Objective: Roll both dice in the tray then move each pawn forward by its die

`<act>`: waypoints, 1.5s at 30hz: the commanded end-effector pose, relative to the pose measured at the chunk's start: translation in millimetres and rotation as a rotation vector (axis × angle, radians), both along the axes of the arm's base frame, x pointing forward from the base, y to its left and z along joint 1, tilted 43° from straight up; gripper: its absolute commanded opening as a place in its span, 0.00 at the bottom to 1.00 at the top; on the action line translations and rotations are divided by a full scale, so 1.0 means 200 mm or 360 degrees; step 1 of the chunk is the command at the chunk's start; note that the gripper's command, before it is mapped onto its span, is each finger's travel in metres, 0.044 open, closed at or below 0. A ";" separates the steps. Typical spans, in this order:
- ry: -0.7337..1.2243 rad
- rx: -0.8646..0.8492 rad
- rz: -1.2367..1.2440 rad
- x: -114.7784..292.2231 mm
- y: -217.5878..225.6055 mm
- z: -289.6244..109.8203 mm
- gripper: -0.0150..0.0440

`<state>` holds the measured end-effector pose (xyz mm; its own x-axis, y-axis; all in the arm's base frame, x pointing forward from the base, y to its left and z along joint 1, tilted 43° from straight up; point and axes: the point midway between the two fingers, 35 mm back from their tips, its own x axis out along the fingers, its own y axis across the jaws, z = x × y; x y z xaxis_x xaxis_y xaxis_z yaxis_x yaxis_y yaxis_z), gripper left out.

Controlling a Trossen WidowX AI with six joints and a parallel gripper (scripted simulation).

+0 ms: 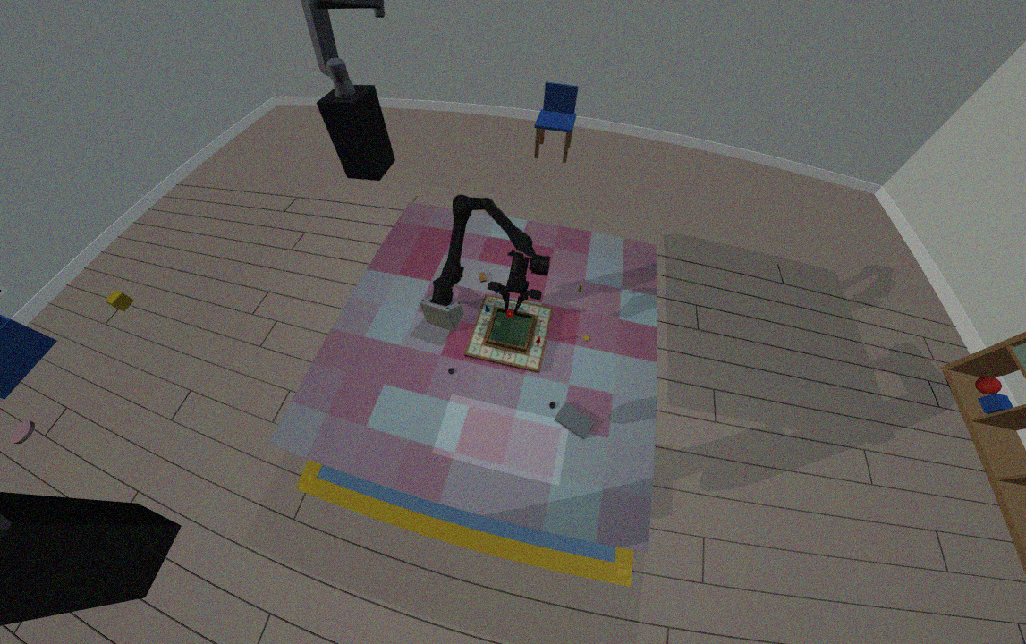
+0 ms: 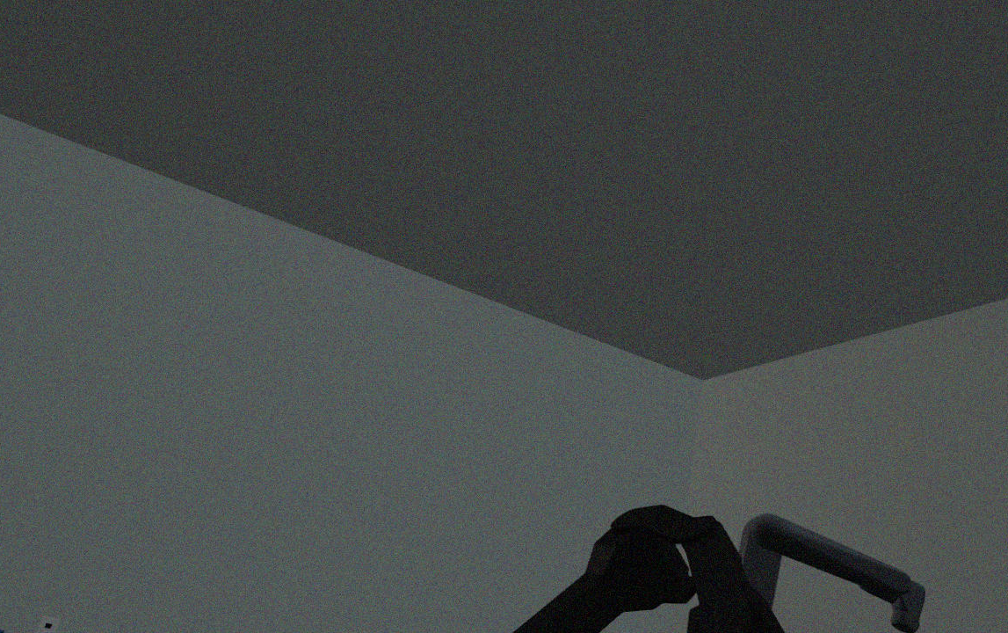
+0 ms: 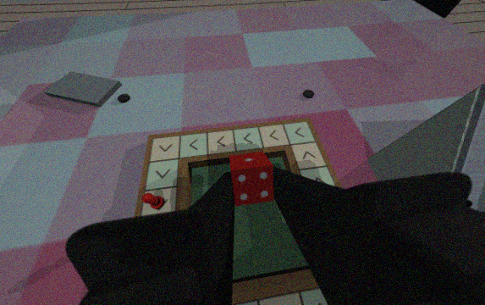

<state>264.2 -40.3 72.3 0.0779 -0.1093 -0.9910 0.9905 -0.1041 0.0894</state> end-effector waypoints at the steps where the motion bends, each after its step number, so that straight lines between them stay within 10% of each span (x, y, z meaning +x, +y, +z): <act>1: -0.0001 -0.0009 0.0004 0.00 0.00 0.01 0.25; 11: -0.0001 0.0000 0.0000 0.00 0.00 0.00 0.25; 28: 0.0000 -0.0012 0.0004 -0.02 -0.14 0.15 1.00; 38: -0.0122 0.1302 0.0128 0.01 -0.05 -0.12 1.00; 45: -0.0053 0.1187 0.0120 -0.01 -0.06 -0.13 1.00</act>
<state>261.8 -53.4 45.4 0.0930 0.6069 -0.7894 0.9949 -0.0885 0.0492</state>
